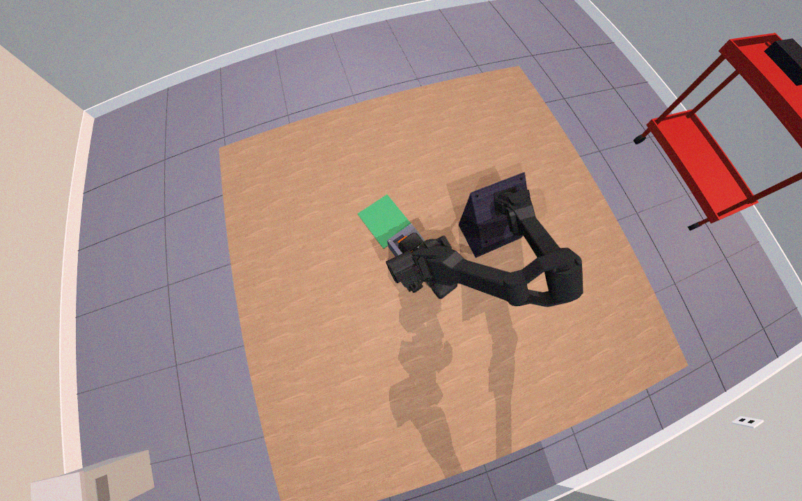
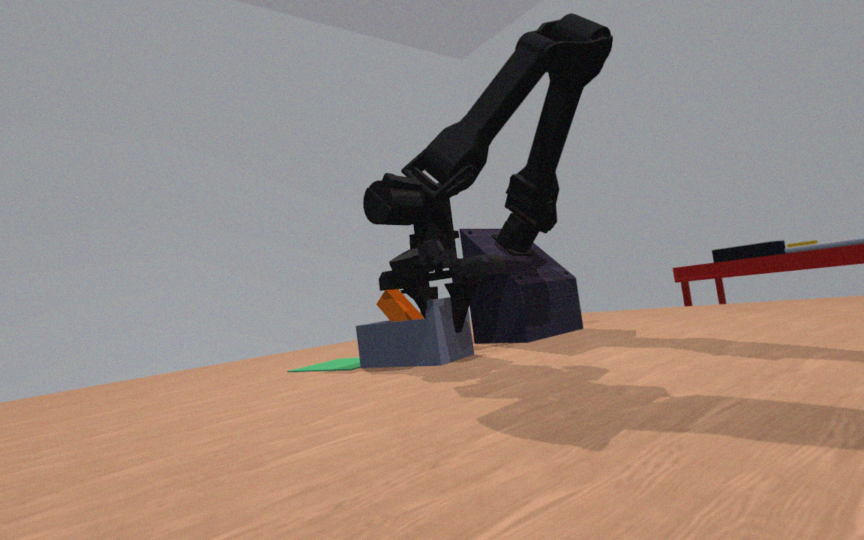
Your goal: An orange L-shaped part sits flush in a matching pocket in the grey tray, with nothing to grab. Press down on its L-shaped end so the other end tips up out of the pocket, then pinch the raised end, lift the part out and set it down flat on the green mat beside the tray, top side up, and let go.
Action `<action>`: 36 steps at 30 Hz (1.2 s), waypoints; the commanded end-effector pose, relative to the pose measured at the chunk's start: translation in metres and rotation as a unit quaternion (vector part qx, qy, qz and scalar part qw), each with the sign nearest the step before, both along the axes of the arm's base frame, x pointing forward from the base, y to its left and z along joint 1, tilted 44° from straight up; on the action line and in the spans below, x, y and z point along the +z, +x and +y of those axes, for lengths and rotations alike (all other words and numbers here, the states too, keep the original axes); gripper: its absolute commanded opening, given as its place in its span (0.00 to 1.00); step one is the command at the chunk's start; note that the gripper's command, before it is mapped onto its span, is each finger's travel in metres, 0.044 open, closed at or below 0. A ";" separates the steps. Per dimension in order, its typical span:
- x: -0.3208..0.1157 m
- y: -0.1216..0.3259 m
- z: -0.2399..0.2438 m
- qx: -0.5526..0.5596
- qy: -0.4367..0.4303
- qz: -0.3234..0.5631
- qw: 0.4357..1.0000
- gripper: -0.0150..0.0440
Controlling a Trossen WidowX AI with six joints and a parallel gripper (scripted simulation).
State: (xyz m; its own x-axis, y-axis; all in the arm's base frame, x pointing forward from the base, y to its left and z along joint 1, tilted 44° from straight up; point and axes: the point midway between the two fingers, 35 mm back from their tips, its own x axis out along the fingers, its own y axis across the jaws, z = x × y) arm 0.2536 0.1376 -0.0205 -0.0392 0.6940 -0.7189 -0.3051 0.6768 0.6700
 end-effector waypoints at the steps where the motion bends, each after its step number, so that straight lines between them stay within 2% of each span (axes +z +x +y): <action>1: -0.004 -0.004 0.001 -0.001 0.000 0.006 1.000 0.56; 23: 0.015 -0.006 -0.002 -0.001 -0.001 0.006 1.000 0.56; 31: 0.068 0.003 -0.068 -0.002 -0.004 0.006 1.000 0.56; 36: 0.075 0.002 -0.075 -0.001 -0.003 0.006 1.000 0.56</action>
State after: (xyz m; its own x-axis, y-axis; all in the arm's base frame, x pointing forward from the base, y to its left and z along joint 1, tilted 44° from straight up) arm 0.2575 0.0640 0.0526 -0.0332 0.6919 -0.7212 -0.2919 0.6834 0.6692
